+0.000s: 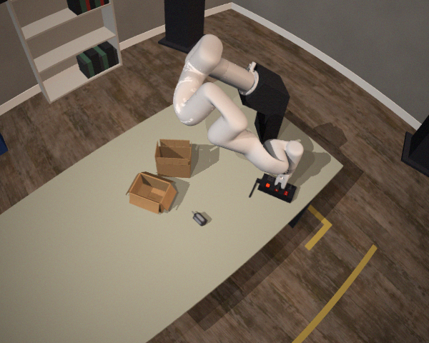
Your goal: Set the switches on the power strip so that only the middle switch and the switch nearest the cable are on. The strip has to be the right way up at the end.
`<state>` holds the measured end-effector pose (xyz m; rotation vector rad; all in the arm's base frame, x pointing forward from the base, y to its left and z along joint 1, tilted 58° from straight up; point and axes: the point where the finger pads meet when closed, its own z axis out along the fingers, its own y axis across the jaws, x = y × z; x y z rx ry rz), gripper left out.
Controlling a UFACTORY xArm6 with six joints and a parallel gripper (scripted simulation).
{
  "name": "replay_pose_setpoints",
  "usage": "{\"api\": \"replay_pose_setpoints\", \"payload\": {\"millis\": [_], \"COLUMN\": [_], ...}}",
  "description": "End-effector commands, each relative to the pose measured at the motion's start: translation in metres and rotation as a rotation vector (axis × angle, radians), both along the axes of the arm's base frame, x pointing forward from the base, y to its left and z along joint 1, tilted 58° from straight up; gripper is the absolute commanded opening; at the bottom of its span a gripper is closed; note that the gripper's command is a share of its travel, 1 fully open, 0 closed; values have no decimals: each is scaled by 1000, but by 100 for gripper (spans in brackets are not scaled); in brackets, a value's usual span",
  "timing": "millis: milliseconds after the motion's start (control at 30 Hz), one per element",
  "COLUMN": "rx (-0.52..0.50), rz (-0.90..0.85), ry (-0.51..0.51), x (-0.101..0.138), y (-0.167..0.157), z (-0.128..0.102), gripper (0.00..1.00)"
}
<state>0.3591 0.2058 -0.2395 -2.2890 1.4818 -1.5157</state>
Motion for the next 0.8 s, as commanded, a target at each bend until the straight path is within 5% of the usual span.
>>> {"api": "replay_pose_setpoints", "payload": {"millis": [0,767], "rx": [1,1], "rz": [2,2], "ry": [0,0], "x": [0,-3], "y": [1,3], "z": [0,2], "gripper": [0,0]}}
